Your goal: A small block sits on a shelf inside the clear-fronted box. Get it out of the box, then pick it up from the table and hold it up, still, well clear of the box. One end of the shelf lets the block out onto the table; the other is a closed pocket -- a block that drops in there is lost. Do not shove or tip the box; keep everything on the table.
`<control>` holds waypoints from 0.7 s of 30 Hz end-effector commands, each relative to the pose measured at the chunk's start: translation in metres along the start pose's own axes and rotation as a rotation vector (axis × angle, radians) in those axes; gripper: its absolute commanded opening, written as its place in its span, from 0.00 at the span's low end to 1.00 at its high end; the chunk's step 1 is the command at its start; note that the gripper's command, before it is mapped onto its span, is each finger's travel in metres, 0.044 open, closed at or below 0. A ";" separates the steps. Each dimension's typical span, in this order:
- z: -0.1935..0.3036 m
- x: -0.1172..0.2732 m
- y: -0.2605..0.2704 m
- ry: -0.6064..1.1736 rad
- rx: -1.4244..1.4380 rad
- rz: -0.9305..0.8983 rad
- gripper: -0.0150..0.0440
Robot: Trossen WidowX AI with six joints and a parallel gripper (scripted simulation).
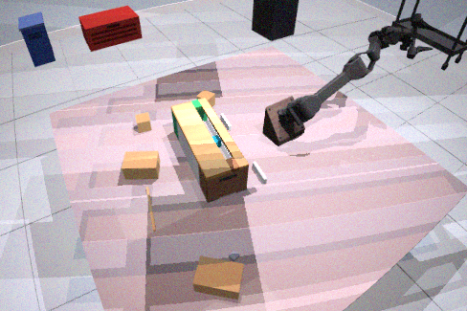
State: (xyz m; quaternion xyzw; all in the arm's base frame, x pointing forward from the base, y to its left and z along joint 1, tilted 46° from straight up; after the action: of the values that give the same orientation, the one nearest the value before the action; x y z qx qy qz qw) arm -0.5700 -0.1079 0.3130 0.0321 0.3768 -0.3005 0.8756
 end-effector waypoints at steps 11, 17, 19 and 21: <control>0.029 0.047 -0.069 -0.058 0.292 0.268 0.93; 0.066 0.108 -0.127 -0.021 0.549 0.533 0.93; 0.079 0.129 -0.142 0.009 0.626 0.616 0.93; 0.093 0.152 -0.156 0.049 0.699 0.703 0.93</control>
State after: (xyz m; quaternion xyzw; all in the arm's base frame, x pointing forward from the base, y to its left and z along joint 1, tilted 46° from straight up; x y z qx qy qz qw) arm -0.5364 -0.2907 0.3100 0.3671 0.2519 -0.1475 0.8832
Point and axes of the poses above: the point midway between the two fingers, 35 mm back from their tips, its own x axis back along the fingers, its own y axis across the jaws, z = x × y, the point moved 5 cm from there along x, back along the fingers, and after that the axes turned 7 degrees about x, right-handed, at the moved point
